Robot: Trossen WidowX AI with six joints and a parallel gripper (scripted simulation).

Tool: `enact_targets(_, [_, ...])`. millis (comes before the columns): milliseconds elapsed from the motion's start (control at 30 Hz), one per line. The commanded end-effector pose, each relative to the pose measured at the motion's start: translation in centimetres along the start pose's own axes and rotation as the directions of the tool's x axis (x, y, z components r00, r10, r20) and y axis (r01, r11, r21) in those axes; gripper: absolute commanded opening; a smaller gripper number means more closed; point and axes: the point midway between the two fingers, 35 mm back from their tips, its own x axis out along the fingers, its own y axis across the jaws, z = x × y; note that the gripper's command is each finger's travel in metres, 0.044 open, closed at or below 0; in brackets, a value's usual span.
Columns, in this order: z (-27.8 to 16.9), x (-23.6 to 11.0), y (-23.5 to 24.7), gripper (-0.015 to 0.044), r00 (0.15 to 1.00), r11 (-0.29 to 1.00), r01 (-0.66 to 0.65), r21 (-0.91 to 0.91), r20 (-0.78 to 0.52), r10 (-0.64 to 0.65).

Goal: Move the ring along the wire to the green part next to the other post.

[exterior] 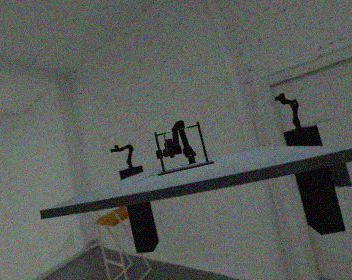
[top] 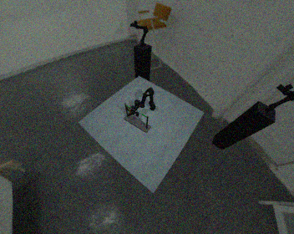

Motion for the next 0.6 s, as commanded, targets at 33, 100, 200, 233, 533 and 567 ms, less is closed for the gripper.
enact_targets(33, [0.0, 0.0, 0.0, -0.015, 1.0, 1.0, 0.0, -0.002, 0.0, 0.0])
enact_targets(100, [0.0, 0.0, 0.0, -0.015, 1.0, 1.0, 0.0, -0.002, 0.0, 0.0])
enact_targets(200, [0.0, 0.0, 0.0, -0.015, 1.0, 1.0, 0.0, -0.002, 0.0, 0.0])
enact_targets(233, [0.0, 0.0, 0.0, -0.015, 1.0, 1.0, 0.0, -0.002, 0.0, 0.0])
enact_targets(533, [0.79, 0.04, 0.04, -0.015, 1.0, 1.0, 0.003, 0.0, 0.001, -0.003])
enact_targets(567, [0.99, 0.05, 0.05, -0.015, 1.0, 1.0, 0.004, 0.001, 0.002, -0.004])
